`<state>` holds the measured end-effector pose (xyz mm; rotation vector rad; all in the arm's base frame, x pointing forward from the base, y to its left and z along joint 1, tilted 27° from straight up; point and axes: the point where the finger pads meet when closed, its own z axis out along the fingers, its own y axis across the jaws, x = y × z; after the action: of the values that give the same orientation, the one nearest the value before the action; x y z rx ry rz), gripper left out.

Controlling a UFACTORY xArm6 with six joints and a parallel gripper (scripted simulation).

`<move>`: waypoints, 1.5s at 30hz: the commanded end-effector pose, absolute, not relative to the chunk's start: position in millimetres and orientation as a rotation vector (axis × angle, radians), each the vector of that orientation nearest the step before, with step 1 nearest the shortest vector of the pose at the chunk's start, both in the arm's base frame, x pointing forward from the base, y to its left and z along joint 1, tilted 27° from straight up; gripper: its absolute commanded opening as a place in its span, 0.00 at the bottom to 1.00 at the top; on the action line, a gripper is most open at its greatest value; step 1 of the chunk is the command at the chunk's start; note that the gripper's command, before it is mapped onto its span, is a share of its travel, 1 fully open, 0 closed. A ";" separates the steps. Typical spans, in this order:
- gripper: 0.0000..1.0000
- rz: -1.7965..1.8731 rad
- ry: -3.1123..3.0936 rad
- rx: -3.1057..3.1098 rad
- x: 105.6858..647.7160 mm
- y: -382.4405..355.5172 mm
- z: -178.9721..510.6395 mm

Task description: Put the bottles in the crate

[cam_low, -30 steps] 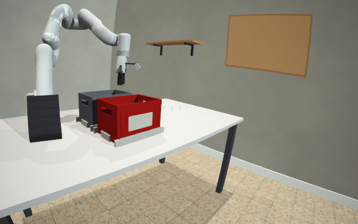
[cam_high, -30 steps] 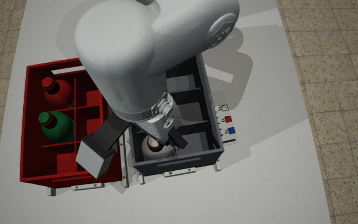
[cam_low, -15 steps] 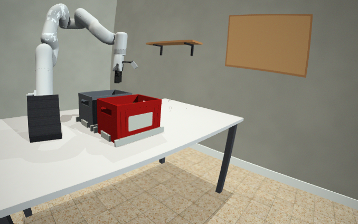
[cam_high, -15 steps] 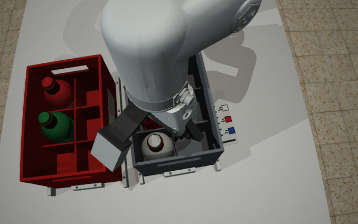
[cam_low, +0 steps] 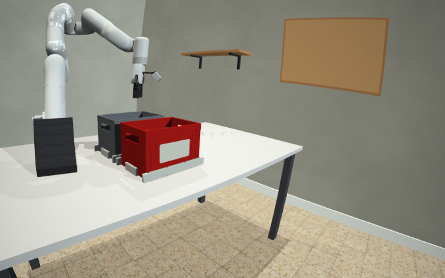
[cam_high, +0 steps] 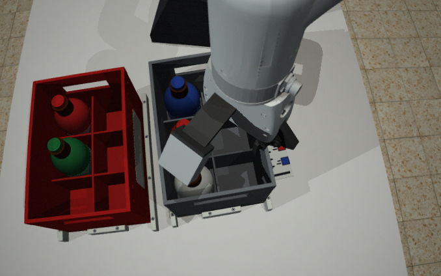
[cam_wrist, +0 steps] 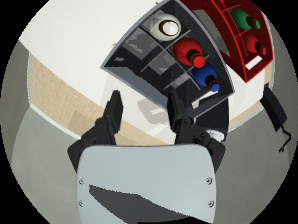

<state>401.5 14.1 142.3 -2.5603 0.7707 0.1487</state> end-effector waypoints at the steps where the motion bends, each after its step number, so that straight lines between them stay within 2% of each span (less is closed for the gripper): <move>1: 0.65 0.141 0.771 -2.561 394.0 25.4 157.1; 45: 0.65 0.142 0.770 -2.560 308.0 142.0 280.8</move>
<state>309.6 139.0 276.2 -2.5598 0.7678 0.1463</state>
